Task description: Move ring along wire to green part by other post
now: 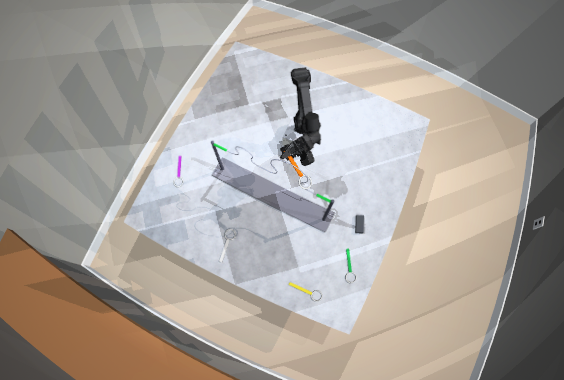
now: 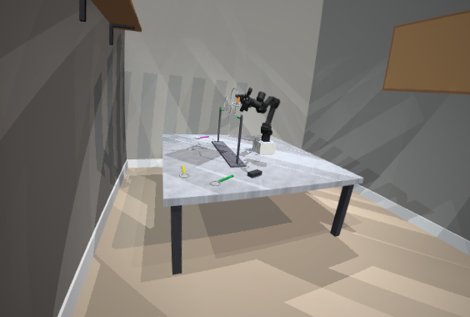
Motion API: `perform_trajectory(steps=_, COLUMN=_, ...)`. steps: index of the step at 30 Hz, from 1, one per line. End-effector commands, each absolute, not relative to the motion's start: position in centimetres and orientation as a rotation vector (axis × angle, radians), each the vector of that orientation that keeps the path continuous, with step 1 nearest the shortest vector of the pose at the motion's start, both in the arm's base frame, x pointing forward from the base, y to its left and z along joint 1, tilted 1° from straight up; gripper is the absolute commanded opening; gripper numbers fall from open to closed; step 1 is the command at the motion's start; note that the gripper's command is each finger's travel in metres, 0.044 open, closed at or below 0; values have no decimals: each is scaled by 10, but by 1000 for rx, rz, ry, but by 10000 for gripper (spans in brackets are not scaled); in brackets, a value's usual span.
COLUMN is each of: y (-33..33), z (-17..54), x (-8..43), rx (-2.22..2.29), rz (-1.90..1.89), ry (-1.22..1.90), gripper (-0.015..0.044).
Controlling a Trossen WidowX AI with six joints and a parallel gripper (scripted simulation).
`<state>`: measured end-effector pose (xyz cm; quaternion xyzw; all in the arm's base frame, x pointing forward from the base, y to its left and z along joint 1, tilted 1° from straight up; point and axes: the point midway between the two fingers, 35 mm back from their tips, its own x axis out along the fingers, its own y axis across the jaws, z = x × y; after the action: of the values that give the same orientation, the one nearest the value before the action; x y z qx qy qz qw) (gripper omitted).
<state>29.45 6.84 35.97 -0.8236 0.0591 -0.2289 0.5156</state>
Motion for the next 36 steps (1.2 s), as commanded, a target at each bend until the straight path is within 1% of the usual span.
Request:
perform_trajectory(steps=1, y=69, z=357, x=295, rx=-2018, rz=-551, ry=136, gripper=-150)
perform_trajectory(steps=12, y=64, z=350, x=295, rx=-2041, rz=-557, ry=131, gripper=-150)
perform_trajectory(steps=36, y=53, z=315, x=287, rx=-1853, rz=-601, ry=230, gripper=-150)
